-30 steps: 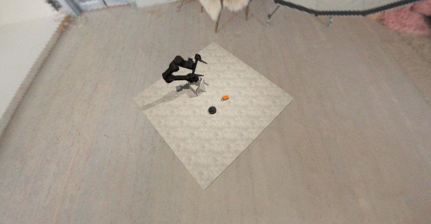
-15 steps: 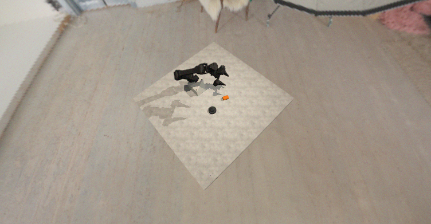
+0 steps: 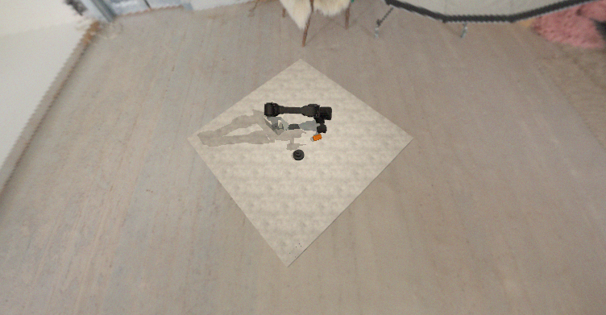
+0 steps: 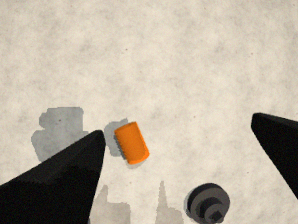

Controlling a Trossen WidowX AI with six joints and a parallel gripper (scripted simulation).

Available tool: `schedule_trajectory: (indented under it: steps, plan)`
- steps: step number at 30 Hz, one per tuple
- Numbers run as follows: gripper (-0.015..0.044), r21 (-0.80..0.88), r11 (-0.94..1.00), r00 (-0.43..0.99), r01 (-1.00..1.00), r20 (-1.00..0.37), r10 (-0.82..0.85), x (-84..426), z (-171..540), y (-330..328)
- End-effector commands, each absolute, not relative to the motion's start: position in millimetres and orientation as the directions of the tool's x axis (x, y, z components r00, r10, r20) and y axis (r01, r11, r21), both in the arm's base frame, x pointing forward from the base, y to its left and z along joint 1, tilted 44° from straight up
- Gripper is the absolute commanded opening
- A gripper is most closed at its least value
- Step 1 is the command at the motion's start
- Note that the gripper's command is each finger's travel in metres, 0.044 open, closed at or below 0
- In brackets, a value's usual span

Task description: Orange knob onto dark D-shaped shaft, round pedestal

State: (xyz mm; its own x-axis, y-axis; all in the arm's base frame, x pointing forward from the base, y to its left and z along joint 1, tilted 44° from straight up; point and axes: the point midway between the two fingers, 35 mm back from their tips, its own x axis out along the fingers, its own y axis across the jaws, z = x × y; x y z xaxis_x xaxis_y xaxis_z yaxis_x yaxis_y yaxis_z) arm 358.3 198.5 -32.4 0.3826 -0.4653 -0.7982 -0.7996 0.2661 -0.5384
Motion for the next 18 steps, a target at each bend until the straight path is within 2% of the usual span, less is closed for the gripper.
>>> schedule_trajectory:
  steps: [1,6,18]
  plan:
    - [0.0440,-0.436,0.191,0.254,-0.879,-0.768,-0.588,342.5,-86.5,152.6]
    - [0.0440,-0.313,0.146,0.135,-0.939,-0.723,-0.678,320.4,-129.8,111.5]
    - [0.0440,-0.312,0.145,0.134,-0.939,-0.721,-0.680,330.5,-144.0,90.9]
